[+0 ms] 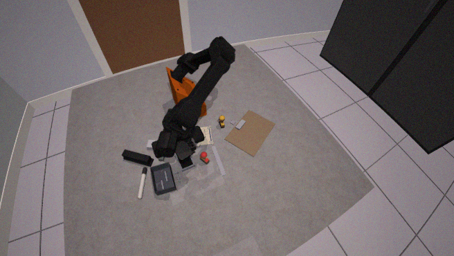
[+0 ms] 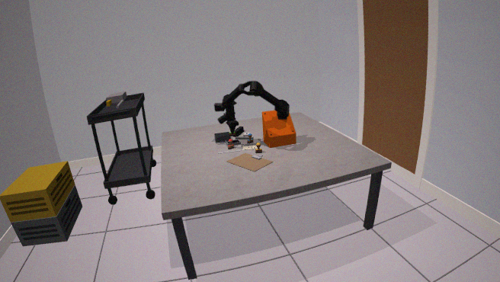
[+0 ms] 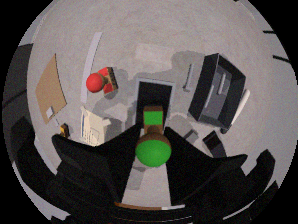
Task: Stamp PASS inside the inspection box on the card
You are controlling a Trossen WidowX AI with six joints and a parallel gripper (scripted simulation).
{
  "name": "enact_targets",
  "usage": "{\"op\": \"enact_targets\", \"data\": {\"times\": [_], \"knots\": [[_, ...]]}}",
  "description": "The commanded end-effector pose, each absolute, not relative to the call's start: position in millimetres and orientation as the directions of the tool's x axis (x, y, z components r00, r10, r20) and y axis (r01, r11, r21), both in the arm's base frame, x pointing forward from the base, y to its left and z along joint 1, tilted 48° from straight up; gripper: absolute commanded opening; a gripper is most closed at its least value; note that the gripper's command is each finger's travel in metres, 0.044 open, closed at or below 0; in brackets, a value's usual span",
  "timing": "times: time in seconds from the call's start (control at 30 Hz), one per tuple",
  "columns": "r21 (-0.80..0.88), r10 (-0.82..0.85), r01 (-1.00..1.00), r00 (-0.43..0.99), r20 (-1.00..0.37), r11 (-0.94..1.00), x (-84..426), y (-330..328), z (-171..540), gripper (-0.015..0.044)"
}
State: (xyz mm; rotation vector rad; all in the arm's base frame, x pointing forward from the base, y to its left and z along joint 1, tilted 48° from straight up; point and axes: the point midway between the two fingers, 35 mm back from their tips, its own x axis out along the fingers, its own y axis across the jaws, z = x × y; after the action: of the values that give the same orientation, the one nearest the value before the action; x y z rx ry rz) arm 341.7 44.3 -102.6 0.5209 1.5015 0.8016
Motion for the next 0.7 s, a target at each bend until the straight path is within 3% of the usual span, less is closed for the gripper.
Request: {"op": "enact_targets", "data": {"times": [0.0, 0.67], "knots": [[0.748, 0.741, -0.137, -0.105, -0.663, 0.650, 341.0, 47.1, -104.5, 0.0000], [0.748, 0.742, -0.137, -0.105, -0.663, 0.649, 339.8, 56.9, -113.6, 0.0000]]}}
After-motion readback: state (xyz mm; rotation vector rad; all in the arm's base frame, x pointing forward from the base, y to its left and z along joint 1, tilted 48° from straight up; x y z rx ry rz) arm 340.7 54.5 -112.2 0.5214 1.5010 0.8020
